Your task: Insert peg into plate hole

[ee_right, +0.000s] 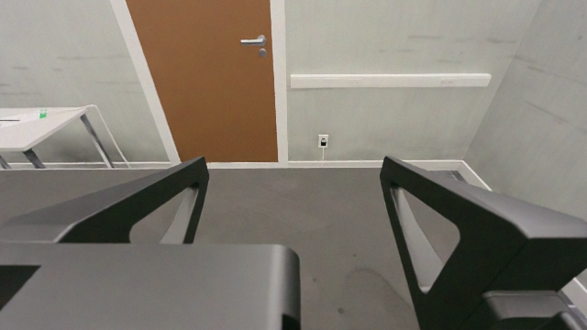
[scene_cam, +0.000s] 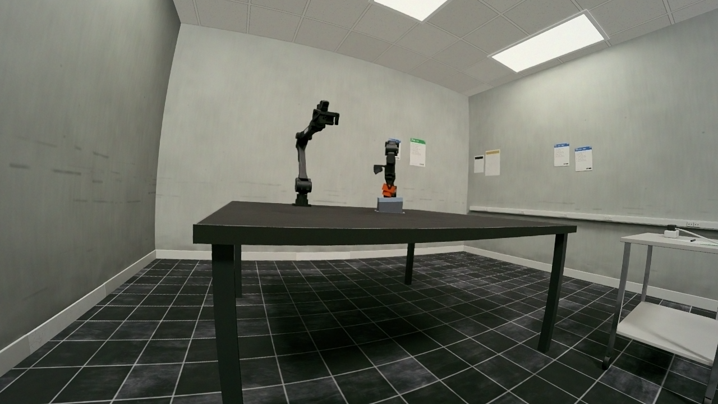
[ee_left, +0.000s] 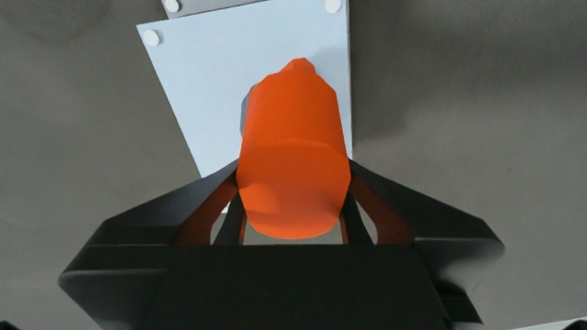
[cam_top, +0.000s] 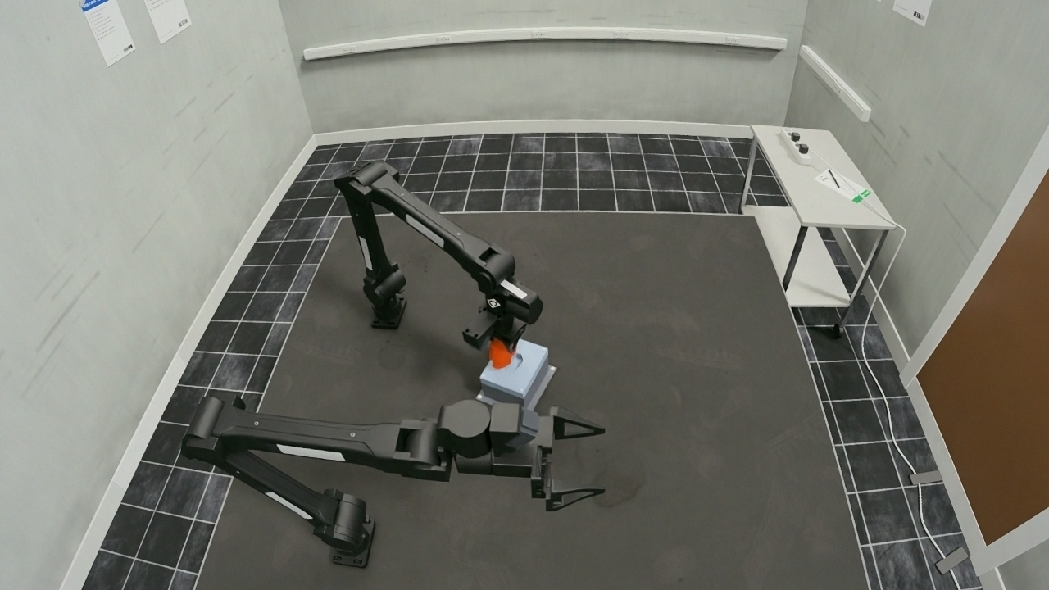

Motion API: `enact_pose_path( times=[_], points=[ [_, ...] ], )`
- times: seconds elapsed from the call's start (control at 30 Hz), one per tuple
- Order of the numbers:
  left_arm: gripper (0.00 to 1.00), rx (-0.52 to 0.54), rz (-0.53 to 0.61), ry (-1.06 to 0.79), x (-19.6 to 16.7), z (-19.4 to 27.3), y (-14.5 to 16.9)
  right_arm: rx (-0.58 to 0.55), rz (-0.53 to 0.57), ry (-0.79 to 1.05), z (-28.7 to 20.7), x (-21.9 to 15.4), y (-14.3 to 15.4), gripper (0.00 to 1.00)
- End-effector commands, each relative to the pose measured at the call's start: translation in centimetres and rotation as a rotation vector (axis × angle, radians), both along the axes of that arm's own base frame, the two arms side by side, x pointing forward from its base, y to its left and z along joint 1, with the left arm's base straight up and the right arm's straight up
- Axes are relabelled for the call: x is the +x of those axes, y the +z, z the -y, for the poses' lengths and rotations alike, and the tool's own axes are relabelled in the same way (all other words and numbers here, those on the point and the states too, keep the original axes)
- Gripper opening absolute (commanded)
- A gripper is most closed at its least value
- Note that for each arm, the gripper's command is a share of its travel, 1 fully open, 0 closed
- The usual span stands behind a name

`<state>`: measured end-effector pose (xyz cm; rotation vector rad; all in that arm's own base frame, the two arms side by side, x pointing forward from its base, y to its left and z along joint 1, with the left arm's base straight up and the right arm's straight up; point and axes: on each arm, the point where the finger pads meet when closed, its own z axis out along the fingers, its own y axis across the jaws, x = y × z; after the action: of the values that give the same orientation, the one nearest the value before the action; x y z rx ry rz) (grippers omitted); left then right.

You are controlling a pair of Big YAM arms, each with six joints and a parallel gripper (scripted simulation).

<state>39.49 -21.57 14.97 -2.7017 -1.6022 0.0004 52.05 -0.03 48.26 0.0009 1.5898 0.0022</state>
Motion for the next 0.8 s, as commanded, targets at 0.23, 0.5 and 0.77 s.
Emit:
enact_pose_path(
  times=[0.23, 0.5, 0.77],
  points=[
    [0.00, -0.009, 0.015, -0.001, 0.4, 0.2, 0.5, -0.002, 0.019, -0.001, 0.0, -0.1, 1.0, 1.00],
    [0.00, -0.009, 0.015, -0.001, 0.4, 0.2, 0.5, -0.002, 0.019, -0.001, 0.0, -0.1, 1.0, 1.00],
    [0.46, -0.010, 0.017, -0.001, 0.4, 0.3, 0.6, -0.003, -0.023, 0.100, -5.0, -2.8, -1.6, 1.00]
  ],
)
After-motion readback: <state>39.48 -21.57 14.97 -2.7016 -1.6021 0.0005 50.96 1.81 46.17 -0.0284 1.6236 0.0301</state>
